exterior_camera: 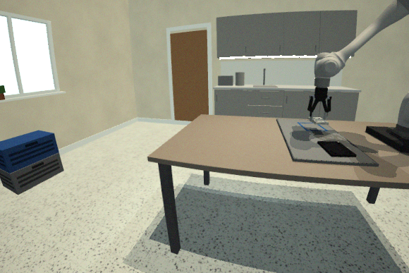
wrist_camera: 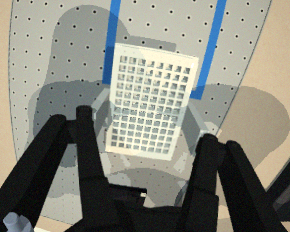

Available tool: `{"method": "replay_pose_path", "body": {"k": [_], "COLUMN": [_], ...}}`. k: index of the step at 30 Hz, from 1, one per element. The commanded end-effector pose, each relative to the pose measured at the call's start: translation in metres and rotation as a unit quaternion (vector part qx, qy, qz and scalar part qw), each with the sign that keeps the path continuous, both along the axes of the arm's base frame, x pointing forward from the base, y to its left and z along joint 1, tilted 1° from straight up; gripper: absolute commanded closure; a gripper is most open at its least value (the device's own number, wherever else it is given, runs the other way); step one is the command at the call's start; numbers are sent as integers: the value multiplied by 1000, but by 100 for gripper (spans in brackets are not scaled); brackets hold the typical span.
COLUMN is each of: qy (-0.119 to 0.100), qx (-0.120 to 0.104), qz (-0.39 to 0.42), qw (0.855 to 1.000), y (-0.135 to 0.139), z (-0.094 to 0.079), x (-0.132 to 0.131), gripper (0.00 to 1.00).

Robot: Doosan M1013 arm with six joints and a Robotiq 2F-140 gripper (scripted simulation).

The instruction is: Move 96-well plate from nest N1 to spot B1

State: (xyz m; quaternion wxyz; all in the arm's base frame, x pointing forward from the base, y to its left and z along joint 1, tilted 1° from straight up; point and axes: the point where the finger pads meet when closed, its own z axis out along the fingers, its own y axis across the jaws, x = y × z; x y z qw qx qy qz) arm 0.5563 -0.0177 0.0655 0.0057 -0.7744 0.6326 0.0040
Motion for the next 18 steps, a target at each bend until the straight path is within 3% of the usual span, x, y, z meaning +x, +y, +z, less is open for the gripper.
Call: {"method": "replay_pose_path", "body": {"k": [1,18], "qy": [0,0], "qx": [0,0], "qz": [0,0], "qw": [1000,1000], "y": [-10,-60], "z": [0,-3], "x": [1,7], "gripper": [100,100]}}
